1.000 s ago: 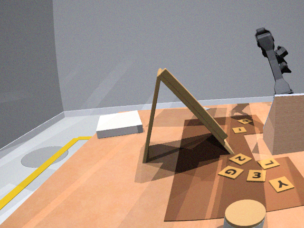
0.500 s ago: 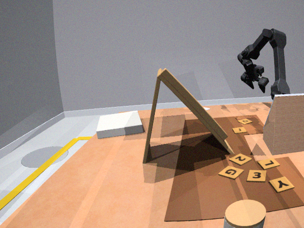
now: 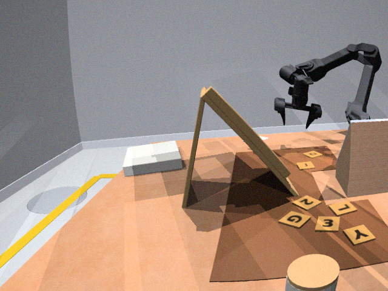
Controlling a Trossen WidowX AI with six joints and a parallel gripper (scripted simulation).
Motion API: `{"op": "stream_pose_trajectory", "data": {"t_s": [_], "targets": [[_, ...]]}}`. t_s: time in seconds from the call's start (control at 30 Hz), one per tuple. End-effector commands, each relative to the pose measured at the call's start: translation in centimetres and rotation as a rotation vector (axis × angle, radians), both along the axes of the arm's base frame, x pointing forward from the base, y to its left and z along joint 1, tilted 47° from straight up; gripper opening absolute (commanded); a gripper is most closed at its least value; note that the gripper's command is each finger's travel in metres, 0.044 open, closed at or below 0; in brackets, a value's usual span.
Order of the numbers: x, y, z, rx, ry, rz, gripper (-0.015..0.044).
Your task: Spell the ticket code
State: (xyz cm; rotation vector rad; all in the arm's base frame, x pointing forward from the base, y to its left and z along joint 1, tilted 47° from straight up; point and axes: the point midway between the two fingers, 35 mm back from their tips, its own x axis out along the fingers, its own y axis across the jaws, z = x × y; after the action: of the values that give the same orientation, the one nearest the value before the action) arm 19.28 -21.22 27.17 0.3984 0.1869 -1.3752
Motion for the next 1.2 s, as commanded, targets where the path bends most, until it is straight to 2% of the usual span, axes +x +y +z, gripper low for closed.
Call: {"op": "stream_pose_trajectory", "data": {"t_s": [0.0, 0.3, 0.63, 0.73, 1.17], "targets": [[1.9, 3.4, -2.7, -0.024, 0.132, 0.172, 0.044], [4.3, 13.1, -9.9, -0.182, 0.478, 0.664, 0.044], [1.8, 21.7, -17.5, -0.535, 0.807, 1.167, 0.044], [1.2, 22.6, -18.6, -0.604, 0.848, 1.233, 0.044], [1.4, 23.0, -18.1, -0.625, 0.889, 1.255, 0.044]]}}
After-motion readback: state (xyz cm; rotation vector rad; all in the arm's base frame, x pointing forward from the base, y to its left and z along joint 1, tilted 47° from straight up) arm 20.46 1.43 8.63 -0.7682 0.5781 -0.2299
